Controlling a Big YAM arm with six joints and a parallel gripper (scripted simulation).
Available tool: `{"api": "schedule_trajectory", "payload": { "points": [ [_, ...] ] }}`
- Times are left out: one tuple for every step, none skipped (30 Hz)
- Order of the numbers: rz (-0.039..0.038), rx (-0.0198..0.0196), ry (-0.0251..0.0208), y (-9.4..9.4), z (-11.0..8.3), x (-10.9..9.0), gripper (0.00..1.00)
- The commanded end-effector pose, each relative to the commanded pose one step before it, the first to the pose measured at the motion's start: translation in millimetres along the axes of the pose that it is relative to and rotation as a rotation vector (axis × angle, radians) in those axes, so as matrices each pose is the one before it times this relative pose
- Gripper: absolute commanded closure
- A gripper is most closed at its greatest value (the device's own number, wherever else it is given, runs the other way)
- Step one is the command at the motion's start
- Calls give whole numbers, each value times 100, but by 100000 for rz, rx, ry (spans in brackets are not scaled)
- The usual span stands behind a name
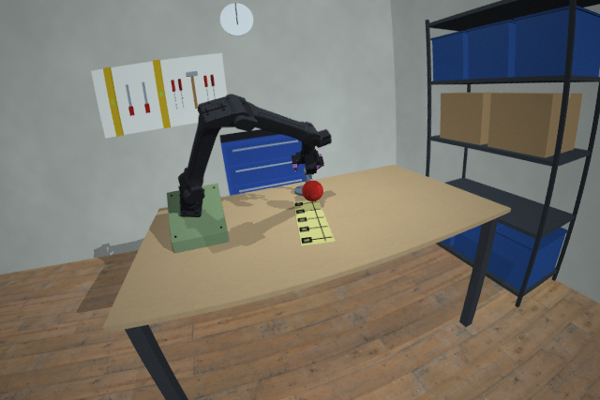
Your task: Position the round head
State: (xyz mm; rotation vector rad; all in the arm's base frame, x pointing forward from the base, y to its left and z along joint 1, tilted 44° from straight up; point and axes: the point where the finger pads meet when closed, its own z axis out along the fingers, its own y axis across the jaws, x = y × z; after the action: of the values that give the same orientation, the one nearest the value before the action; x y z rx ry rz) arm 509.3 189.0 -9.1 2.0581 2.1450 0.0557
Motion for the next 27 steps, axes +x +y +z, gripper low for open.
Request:
{"api": "schedule_trajectory", "payload": {
  "points": [
    [1143,-3820,979,2141,-915,-78,0],
    [0,0,0,0,0,0,0],
    [0,0,0,0,0,0,0],
    [0,0,0,0,0,0,0],
    [0,0,0,0,0,0,0],
    [0,0,0,0,0,0,0],
    [0,0,0,0,0,0,0],
    [0,0,0,0,0,0,0],
    [0,0,0,0,0,0,0],
    [0,0,0,0,0,0,0],
    [0,0,0,0,0,0,0],
    [0,0,0,0,0,0,0],
    [0,0,0,0,0,0,0],
    [0,0,0,0,0,0,0],
    [0,0,0,0,0,0,0],
    [0,0,0,0,0,0,0],
    [0,0,0,0,0,0,0],
    [0,0,0,0,0,0,0],
    [0,0,0,0,0,0,0],
    [0,0,0,0,0,0,0],
    [0,0,0,0,0,0,0],
    [0,0,0,0,0,0,0],
    [0,0,0,0,0,0,0],
    [-101,197,-37,-130,31,25,100],
    [-101,197,-37,-130,31,25,100],
    [-101,197,-37,-130,31,26,100],
    [-101,197,-37,-130,32,26,100]
  ]
}}
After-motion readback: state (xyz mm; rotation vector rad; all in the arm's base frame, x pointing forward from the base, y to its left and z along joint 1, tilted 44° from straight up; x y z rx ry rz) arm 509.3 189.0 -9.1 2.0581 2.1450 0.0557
